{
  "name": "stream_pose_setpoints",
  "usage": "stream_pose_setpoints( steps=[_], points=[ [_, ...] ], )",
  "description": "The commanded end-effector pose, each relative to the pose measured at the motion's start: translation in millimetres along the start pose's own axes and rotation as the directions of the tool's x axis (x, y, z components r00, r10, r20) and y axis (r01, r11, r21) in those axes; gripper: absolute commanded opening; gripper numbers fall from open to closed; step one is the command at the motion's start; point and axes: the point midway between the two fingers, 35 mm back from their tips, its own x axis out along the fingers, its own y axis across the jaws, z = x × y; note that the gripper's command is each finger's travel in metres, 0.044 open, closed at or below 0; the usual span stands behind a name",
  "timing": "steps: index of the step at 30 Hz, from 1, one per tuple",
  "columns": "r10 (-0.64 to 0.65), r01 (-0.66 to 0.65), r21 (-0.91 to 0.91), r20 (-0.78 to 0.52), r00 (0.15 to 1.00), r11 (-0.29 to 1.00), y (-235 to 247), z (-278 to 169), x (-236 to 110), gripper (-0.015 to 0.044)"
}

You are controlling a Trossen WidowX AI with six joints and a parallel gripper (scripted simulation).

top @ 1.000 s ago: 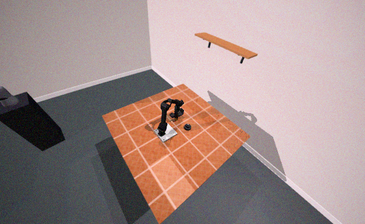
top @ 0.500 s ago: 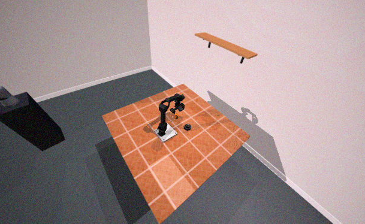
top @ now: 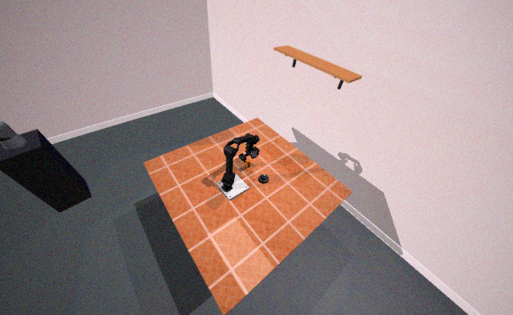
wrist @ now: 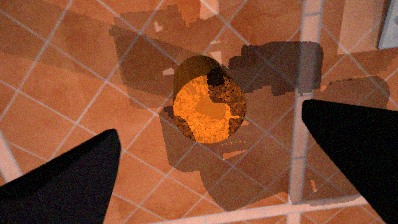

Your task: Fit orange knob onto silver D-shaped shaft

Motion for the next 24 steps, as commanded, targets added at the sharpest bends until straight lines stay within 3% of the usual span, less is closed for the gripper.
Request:
stream_pose_setpoints(
  steps=[1,24],
  points=[
    [-0.006,0.006,-0.002,-0.002,1.000,1.000,-0.4,-0.5,7.2,0.0440],
    [-0.007,0.007,-0.002,-0.002,1.000,1.000,0.3,-0.9,44.4,0.0440]
  ],
)
